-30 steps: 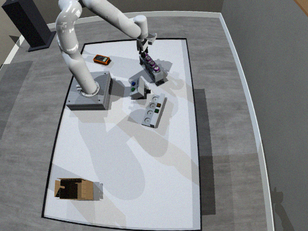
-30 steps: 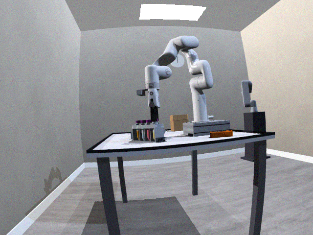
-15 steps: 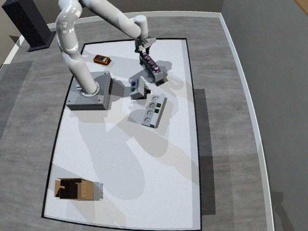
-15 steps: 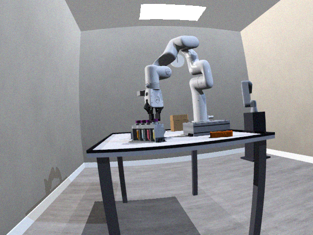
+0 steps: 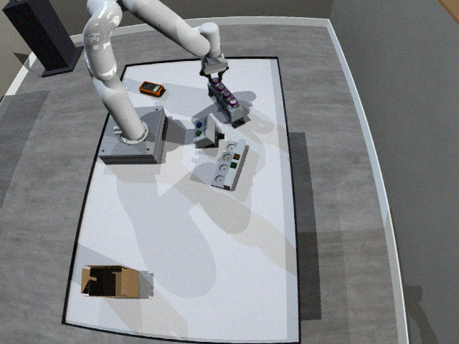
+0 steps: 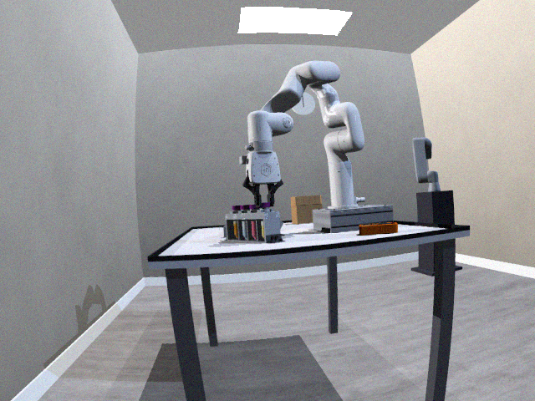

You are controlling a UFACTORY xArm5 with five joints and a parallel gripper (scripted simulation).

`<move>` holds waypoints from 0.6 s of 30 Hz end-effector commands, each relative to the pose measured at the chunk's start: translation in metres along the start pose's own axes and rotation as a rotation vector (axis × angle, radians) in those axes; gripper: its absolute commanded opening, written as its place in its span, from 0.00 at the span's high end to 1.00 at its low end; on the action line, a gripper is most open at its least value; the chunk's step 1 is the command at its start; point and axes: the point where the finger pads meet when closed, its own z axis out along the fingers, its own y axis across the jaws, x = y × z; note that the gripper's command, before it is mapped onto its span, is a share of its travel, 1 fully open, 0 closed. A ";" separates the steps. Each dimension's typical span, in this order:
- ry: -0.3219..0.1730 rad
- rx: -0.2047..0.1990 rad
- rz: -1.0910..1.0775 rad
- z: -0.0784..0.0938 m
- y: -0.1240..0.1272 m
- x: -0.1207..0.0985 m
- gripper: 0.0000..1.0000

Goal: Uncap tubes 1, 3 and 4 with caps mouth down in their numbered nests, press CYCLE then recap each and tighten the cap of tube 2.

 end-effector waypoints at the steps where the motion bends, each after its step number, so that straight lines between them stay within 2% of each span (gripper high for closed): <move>1: -0.004 0.003 0.012 -0.001 -0.001 0.000 1.00; 12: -0.004 0.003 0.012 -0.001 -0.001 0.000 1.00; 18: -0.003 0.003 -0.288 -0.001 -0.001 0.000 1.00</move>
